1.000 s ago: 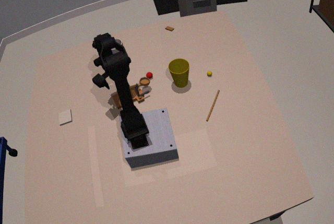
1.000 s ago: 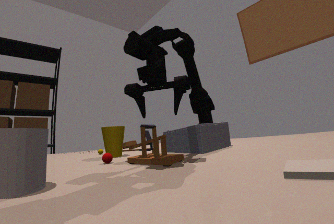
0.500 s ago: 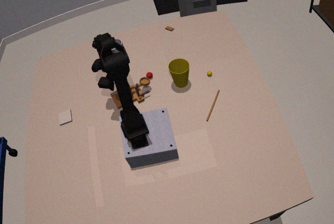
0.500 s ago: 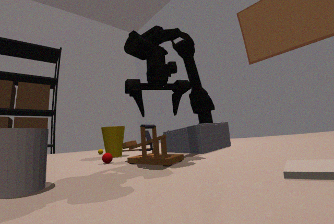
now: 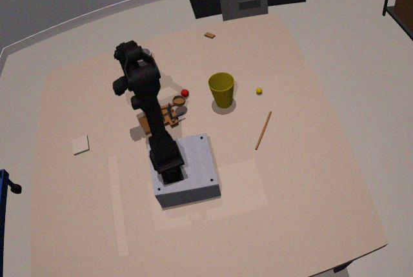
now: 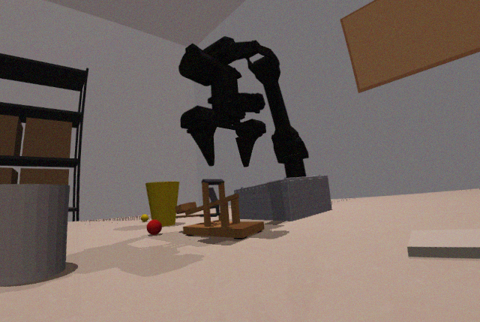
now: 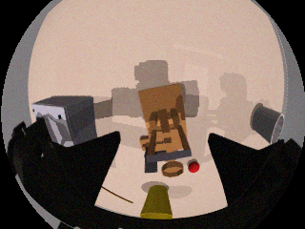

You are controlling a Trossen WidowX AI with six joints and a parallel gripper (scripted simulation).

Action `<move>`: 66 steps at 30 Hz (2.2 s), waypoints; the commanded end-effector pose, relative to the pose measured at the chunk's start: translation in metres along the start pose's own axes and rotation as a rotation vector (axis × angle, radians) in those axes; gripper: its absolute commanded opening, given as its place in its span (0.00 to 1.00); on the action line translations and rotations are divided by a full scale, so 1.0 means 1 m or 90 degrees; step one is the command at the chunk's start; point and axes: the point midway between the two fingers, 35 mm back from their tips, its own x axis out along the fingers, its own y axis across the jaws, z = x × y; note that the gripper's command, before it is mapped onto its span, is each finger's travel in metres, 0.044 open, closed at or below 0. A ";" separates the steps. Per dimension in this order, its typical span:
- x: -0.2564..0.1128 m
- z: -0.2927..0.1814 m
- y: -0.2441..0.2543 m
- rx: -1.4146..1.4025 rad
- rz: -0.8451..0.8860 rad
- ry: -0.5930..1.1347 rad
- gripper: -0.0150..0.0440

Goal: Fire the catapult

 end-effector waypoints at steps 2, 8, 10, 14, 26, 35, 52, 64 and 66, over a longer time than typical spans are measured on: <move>0.000 0.000 0.001 -0.046 0.001 0.002 1.00; 0.029 -0.001 0.000 -0.099 0.000 0.005 1.00; 0.045 -0.001 0.001 -0.126 0.001 0.003 1.00; 0.047 -0.001 0.001 -0.129 0.001 0.002 1.00; 0.064 -0.001 0.000 -0.129 0.001 0.002 1.00; 0.078 -0.001 0.000 -0.129 0.001 0.002 1.00; 0.096 -0.001 0.001 -0.127 0.000 0.002 0.91; 0.096 -0.001 0.001 -0.127 0.000 0.002 0.48; 0.096 -0.001 0.001 -0.127 0.000 0.002 0.45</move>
